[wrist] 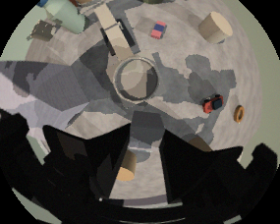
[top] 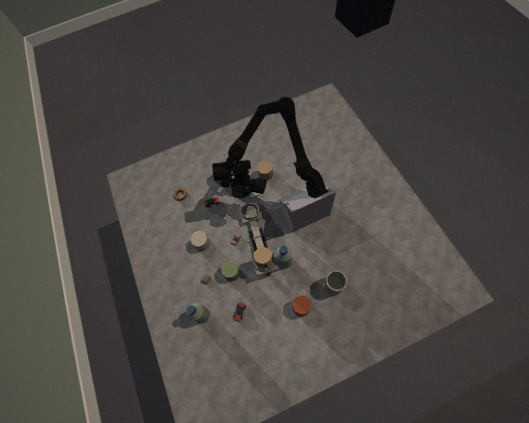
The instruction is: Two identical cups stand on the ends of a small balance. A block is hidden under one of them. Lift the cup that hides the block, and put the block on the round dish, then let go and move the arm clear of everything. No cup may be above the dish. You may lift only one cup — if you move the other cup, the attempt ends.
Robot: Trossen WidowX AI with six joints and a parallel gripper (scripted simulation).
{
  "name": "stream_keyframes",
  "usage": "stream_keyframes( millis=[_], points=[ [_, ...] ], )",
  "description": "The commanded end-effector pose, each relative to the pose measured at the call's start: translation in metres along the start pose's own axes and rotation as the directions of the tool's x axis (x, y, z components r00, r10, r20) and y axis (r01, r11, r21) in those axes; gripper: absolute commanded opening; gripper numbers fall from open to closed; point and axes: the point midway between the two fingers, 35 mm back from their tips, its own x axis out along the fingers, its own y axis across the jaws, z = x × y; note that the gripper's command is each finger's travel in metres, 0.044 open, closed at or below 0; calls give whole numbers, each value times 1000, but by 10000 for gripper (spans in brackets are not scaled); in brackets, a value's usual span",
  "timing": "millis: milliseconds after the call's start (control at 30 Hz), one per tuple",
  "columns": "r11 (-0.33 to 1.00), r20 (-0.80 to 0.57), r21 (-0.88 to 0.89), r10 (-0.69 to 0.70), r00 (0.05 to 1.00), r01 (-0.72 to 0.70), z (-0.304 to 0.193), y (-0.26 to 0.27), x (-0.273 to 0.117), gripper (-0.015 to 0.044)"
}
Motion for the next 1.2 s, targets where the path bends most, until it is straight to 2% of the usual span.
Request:
stream_keyframes(
  millis=[0, 467, 667, 900, 1167],
  points=[
    [1000, 3, -13, 1, 1000, -1, -17, -3, 7, 0],
    [999, -23, -42, -27, 999, 26, -70, -14, 23, 0],
    [999, -24, -43, -27, 999, 26, -70, -14, 32, 0],
    [999, -25, -43, -28, 999, 27, -72, -15, 64, 0],
    [999, -25, -43, -28, 999, 27, -72, -15, 67, 0]
  ],
)
